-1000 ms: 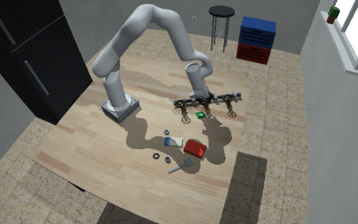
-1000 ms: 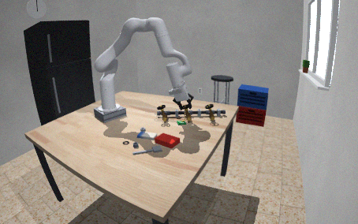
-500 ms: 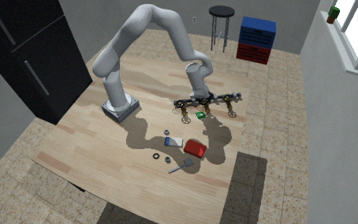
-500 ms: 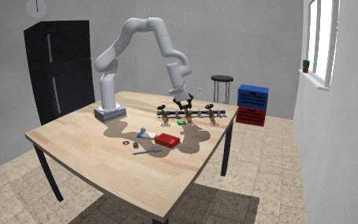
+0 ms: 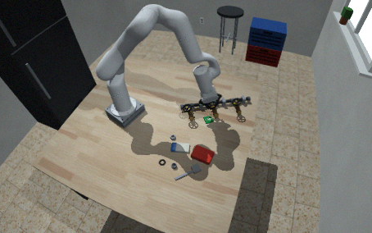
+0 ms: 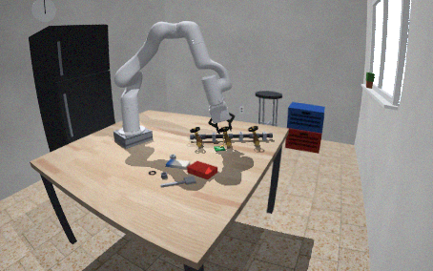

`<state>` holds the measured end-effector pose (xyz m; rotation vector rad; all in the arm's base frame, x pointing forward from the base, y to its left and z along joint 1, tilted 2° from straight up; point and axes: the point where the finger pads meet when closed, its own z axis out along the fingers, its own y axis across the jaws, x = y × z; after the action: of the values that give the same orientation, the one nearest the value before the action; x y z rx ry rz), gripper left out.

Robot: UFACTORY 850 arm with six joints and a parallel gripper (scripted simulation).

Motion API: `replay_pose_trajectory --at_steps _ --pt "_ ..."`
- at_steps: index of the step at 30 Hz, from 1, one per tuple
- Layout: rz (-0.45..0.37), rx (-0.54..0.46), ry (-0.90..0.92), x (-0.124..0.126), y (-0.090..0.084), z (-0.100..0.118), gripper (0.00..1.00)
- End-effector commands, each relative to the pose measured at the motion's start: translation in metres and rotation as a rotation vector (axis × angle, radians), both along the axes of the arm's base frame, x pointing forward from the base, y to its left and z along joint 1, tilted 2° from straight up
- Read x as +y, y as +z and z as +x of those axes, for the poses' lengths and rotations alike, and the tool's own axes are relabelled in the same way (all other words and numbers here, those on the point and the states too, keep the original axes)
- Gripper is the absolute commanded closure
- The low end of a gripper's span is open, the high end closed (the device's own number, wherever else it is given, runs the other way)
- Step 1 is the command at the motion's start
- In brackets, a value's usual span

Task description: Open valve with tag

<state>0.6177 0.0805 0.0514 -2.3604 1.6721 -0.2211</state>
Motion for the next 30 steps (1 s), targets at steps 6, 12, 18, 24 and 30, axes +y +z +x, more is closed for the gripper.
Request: replay_pose_trajectory --at_steps 6,12,18,24,30 --pt "-0.127 -0.065 0.481 0.0001 0.0012 0.0011 1.00" --pt "-0.199 -0.093 0.735 0.0001 0.0012 0.0011 1.00" --pt "-0.278 -0.112 0.989 0.0001 0.0012 0.0011 1.00" --pt "-0.359 -0.134 1.255 0.0001 0.0012 0.0011 1.00" --pt "-0.430 -0.157 1.499 0.0001 0.0012 0.0011 1.00"
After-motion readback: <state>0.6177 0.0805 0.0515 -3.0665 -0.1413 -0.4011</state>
